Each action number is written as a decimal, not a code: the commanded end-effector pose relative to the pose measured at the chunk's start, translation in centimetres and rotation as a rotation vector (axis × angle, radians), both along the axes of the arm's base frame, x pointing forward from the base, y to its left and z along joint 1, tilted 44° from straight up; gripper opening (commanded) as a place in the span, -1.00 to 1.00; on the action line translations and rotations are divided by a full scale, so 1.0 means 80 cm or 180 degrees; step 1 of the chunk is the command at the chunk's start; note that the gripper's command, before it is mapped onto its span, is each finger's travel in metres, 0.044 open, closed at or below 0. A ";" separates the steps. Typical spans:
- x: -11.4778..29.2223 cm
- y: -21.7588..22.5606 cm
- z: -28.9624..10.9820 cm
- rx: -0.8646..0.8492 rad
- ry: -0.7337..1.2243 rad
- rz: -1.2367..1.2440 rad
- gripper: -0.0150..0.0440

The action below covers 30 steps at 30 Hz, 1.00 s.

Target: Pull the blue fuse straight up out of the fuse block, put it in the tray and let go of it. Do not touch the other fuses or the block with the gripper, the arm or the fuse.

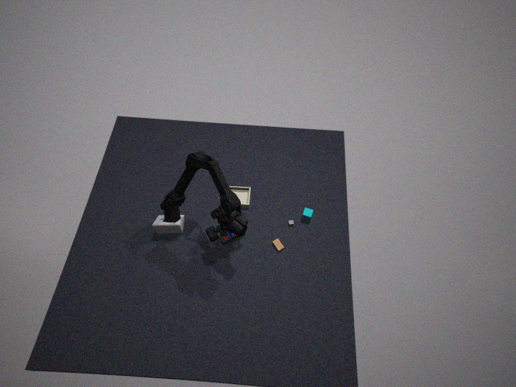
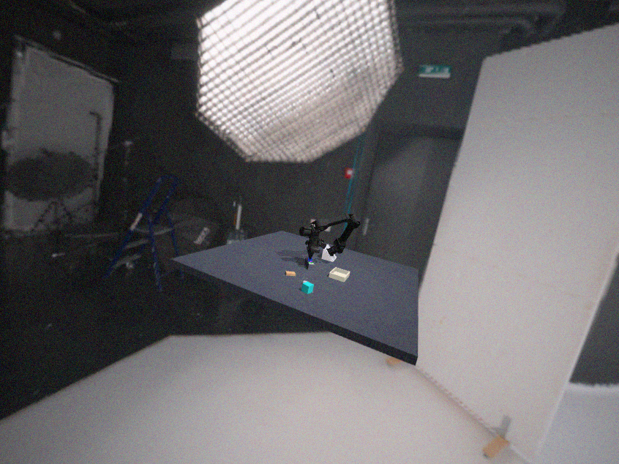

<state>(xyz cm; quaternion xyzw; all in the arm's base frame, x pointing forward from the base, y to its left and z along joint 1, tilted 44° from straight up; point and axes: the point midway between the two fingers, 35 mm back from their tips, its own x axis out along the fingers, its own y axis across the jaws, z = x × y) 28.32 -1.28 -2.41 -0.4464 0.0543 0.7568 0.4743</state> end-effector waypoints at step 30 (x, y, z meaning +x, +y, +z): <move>0.004 -0.015 0.016 -0.0012 -0.0016 0.0004 -0.49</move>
